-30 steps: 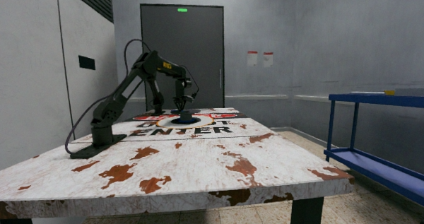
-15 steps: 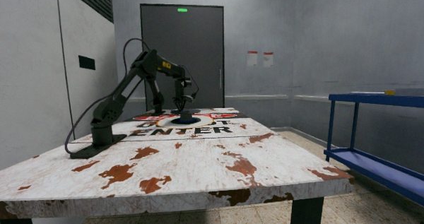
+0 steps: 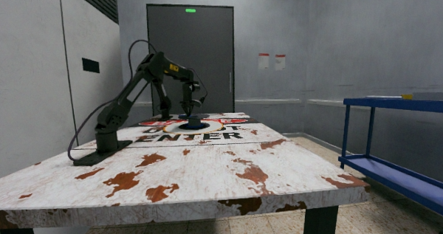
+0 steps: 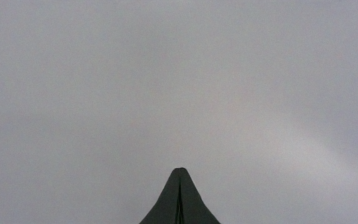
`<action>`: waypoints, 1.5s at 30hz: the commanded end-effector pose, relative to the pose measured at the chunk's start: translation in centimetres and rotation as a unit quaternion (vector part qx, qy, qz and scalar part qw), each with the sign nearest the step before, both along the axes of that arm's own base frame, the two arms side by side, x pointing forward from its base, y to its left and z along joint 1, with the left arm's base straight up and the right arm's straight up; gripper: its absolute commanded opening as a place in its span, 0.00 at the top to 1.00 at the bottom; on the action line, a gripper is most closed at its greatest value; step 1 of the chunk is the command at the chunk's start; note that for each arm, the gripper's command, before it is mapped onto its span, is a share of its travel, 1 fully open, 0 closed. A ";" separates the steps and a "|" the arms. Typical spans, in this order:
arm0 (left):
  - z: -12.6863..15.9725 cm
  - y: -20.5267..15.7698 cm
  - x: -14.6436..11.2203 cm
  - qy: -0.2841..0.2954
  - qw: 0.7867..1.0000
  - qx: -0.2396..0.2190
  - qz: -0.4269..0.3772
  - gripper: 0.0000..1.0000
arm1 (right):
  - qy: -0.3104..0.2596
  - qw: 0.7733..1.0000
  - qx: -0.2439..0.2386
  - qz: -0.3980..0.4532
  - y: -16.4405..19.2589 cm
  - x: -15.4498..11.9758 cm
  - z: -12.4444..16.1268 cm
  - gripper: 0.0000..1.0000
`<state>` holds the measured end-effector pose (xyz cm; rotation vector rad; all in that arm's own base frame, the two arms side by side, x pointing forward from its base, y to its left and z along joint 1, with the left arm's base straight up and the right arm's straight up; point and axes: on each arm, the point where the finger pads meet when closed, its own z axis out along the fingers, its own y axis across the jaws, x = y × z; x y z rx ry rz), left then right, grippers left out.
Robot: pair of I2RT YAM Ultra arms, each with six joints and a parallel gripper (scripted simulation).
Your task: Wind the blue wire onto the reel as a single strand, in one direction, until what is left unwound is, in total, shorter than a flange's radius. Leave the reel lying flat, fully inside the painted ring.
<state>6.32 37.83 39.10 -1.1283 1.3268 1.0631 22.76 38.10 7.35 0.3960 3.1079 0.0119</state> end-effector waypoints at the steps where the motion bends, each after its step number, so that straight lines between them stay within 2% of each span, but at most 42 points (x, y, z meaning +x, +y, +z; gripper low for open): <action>1: 1.6 -0.2 -0.2 -0.004 1.000 0.029 0.000 1.00 | 0.002 1.000 0.001 -0.002 -0.2 -0.1 -0.2 0.90; 11: 1.6 -0.2 -0.2 -0.004 1.000 0.029 0.000 1.00 | 0.002 1.000 0.001 -0.002 -0.2 -0.1 -0.2 1.00; 22: 1.6 -0.2 -0.2 -0.004 1.000 0.029 0.000 1.00 | 0.002 1.000 0.001 -0.002 0.5 0.1 0.2 1.00; 35: 1.6 -0.2 -0.2 -0.004 1.000 0.029 0.000 1.00 | 0.000 1.000 0.004 -0.002 0.7 0.0 3.8 1.00; 45: 1.6 -0.2 -0.2 -0.004 1.000 0.029 0.000 1.00 | -0.006 1.000 0.015 -0.002 0.9 0.0 4.7 1.00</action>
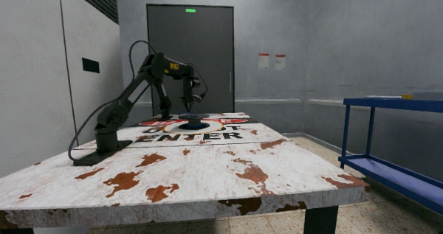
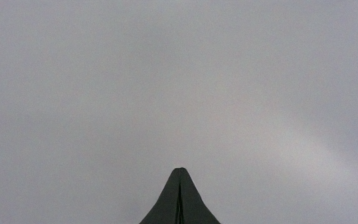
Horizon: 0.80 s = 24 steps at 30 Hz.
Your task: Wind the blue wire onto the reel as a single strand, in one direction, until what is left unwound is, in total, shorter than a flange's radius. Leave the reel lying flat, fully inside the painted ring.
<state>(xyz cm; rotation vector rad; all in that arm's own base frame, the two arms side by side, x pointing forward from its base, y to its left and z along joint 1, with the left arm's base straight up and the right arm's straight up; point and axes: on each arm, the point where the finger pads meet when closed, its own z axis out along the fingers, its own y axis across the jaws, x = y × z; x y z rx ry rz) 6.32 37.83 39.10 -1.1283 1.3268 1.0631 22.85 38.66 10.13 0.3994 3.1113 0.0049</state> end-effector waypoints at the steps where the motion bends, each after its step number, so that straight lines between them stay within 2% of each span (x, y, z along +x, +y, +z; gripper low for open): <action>1: 1.6 -0.2 -0.2 -0.004 1.000 0.029 0.000 1.00 | -0.009 1.000 0.019 -0.001 0.4 0.0 2.0 1.00; 24: 1.6 -0.2 -0.2 -0.004 1.000 0.029 0.000 1.00 | -0.003 1.000 0.007 -0.001 -1.0 -0.9 1.9 1.00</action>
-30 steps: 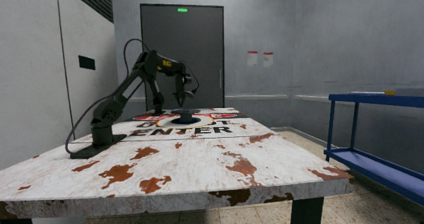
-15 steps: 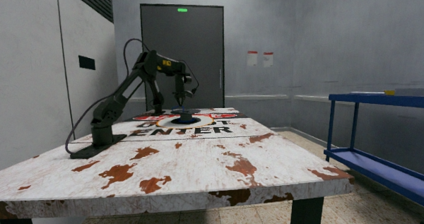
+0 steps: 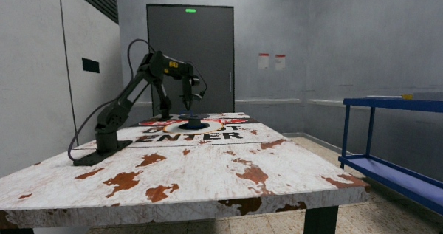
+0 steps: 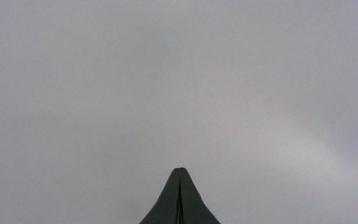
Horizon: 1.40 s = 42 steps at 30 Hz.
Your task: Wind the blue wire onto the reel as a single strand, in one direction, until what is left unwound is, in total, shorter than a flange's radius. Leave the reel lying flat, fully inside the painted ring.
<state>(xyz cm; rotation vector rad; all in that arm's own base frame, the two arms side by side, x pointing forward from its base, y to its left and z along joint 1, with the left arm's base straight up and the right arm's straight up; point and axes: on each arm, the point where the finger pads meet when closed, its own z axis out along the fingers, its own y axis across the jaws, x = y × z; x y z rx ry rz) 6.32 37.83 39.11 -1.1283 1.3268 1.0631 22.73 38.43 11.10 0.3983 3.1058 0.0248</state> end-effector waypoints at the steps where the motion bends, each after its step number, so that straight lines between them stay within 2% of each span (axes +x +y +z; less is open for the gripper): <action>1: 1.6 -0.2 -0.2 -0.004 1.000 0.029 0.000 1.00 | 0.001 1.000 0.001 -0.002 -0.7 -0.7 0.9 1.00; 10: 1.6 -0.2 -0.2 -0.004 1.000 0.029 0.000 1.00 | -0.009 1.000 0.000 -0.001 0.0 -0.7 0.4 1.00; 21: 1.6 -0.2 -0.2 -0.004 1.000 0.029 0.000 1.00 | -0.057 0.998 -0.009 0.000 0.8 -2.1 -0.2 1.00; 29: 1.6 -0.2 -0.2 -0.004 1.000 0.029 0.000 1.00 | -0.133 0.991 -0.023 0.002 1.0 -3.8 0.5 1.00; 36: 1.6 -0.2 -0.2 -0.004 1.000 0.029 0.000 1.00 | -0.209 0.977 -0.036 0.003 1.3 -6.2 0.0 1.00; 38: 1.6 -0.2 -0.2 -0.004 1.000 0.029 0.000 1.00 | -0.209 0.977 -0.036 0.003 1.3 -6.2 0.0 1.00; 42: 1.6 -0.2 -0.2 -0.004 1.000 0.029 0.000 1.00 | -0.250 0.967 -0.043 0.004 1.2 -6.6 -0.1 1.00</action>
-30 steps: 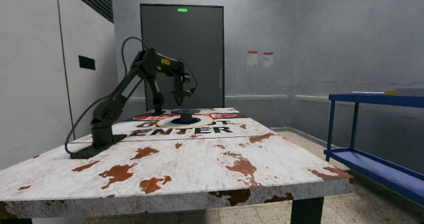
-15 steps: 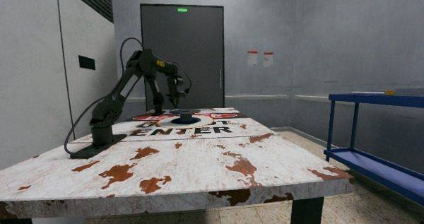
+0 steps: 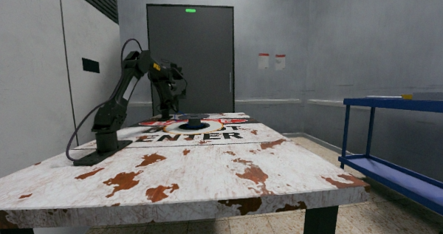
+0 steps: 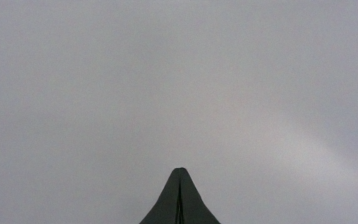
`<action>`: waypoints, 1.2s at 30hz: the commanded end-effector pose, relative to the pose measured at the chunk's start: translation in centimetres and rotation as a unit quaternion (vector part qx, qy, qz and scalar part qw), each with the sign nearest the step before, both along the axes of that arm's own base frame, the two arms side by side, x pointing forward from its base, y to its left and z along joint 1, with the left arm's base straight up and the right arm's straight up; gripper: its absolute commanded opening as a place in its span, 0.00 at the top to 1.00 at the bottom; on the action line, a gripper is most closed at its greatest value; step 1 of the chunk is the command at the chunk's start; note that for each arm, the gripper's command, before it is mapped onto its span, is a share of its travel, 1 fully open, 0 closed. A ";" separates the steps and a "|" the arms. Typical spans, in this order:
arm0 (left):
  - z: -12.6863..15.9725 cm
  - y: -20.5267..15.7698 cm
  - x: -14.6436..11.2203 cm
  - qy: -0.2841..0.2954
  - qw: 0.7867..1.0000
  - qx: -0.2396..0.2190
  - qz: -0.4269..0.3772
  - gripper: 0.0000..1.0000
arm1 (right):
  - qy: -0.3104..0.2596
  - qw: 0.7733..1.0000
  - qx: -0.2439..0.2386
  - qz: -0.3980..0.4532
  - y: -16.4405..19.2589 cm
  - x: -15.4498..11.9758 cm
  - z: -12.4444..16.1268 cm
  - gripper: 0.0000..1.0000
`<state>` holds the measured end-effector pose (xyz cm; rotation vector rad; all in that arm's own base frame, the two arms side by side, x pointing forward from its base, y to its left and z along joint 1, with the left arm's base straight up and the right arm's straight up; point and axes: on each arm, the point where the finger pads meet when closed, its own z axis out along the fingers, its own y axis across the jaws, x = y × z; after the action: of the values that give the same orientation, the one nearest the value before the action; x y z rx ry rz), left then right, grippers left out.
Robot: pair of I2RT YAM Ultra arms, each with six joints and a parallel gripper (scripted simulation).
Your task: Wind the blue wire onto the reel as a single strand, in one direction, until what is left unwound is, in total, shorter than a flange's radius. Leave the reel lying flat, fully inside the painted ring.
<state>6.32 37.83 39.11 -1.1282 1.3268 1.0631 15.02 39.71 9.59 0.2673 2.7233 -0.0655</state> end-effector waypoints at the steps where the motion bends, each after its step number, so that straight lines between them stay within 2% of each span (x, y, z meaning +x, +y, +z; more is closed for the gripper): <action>1: 1.6 -0.2 -0.2 -0.004 1.000 0.029 0.000 1.00 | -0.072 0.997 0.016 -0.016 0.0 0.9 1.4 1.00; 11: 1.6 -0.2 -0.2 -0.004 1.000 0.029 0.000 1.00 | -0.144 0.989 0.004 -0.012 0.3 -1.5 1.0 1.00; 23: 1.6 -0.2 -0.2 -0.004 1.000 0.029 0.000 1.00 | -0.165 0.986 0.001 -0.011 0.2 -1.6 0.1 1.00; 36: 1.6 -0.2 -0.2 -0.004 1.000 0.029 0.000 1.00 | -0.165 0.986 0.001 -0.011 0.6 -2.0 0.7 1.00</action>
<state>6.32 37.83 39.11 -1.1282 1.3268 1.0631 13.05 39.65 8.99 0.2812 2.4241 -0.0538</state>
